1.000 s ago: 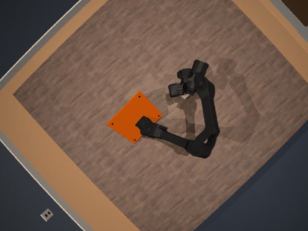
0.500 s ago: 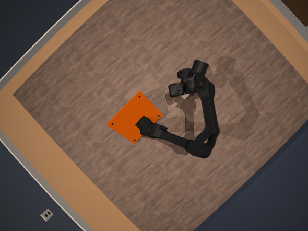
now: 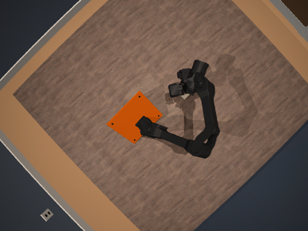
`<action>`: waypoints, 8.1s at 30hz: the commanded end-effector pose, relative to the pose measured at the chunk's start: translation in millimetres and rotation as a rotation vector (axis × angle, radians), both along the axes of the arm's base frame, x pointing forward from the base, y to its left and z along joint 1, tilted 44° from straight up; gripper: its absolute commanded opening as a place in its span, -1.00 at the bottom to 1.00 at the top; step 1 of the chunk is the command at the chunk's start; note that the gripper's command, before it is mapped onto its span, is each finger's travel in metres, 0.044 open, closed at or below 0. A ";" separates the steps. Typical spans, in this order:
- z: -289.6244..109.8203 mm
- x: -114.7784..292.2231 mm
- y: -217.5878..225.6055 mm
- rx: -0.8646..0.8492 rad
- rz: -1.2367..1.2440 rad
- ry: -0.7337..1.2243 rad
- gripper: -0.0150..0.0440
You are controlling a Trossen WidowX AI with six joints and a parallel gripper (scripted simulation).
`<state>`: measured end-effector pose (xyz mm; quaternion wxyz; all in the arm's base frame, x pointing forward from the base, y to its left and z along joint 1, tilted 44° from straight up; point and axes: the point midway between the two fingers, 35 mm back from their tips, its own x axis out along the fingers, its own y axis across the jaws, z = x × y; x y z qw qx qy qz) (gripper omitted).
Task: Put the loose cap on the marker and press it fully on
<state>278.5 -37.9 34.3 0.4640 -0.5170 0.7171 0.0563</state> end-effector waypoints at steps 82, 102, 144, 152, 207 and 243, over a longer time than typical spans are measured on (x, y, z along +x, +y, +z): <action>-0.8 -0.1 -0.6 -0.004 0.003 0.005 -0.49; -0.8 -0.1 -0.6 -0.004 0.003 0.005 -0.49; -0.8 -0.1 -0.6 -0.004 0.003 0.005 -0.49; -0.8 -0.1 -0.6 -0.004 0.003 0.005 -0.49; -0.8 -0.1 -0.6 -0.004 0.003 0.005 -0.49; 53.4 2.6 52.4 0.003 0.000 0.003 1.00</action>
